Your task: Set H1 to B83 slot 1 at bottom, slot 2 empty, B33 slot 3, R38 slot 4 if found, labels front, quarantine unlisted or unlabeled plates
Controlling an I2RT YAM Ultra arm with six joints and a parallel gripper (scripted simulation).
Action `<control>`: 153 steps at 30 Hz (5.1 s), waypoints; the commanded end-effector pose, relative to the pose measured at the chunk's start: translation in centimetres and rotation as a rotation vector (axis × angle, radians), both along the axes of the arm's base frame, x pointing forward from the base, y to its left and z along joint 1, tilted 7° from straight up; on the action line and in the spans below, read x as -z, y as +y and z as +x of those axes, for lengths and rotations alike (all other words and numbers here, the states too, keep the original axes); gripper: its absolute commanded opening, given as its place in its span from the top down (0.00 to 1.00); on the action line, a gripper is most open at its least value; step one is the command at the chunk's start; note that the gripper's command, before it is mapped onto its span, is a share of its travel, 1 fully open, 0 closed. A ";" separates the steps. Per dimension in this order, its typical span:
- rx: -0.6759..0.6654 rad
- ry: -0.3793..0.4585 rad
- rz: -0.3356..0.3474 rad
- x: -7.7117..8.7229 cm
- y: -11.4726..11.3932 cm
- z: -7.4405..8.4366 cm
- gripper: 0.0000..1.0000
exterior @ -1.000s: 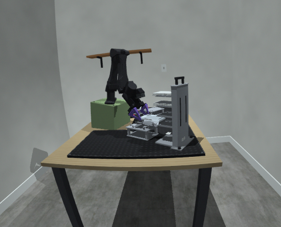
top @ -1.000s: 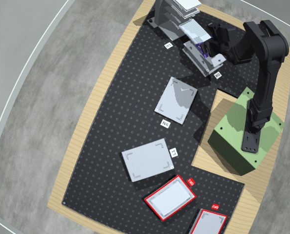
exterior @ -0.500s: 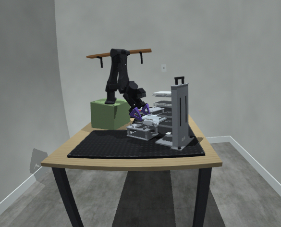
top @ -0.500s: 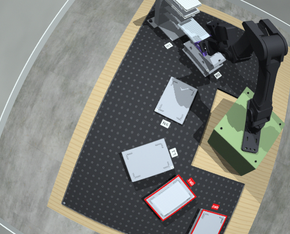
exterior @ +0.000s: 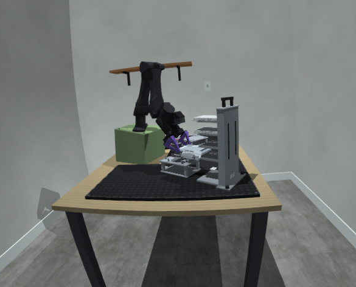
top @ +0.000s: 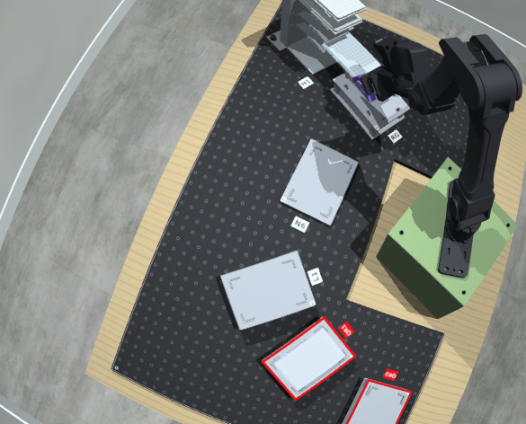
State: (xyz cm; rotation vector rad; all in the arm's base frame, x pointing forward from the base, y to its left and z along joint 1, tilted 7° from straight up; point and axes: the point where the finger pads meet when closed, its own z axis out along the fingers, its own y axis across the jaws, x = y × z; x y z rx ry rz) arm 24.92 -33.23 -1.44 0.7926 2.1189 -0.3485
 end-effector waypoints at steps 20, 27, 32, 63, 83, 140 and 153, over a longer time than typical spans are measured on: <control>-0.005 -0.014 -0.016 -0.5 -1.4 1.7 0.14; -0.005 -0.014 -0.017 -0.5 -1.7 2.1 0.14; -0.001 -0.013 -0.017 -0.4 -2.0 2.2 0.14; -0.002 -0.019 -0.025 -0.5 -3.2 3.6 0.14; 0.000 -0.014 -0.020 -0.3 -3.2 3.5 0.14; 0.000 -0.009 -0.015 0.9 -5.0 5.8 0.14; 0.000 -0.015 -0.021 0.6 -4.8 5.4 0.14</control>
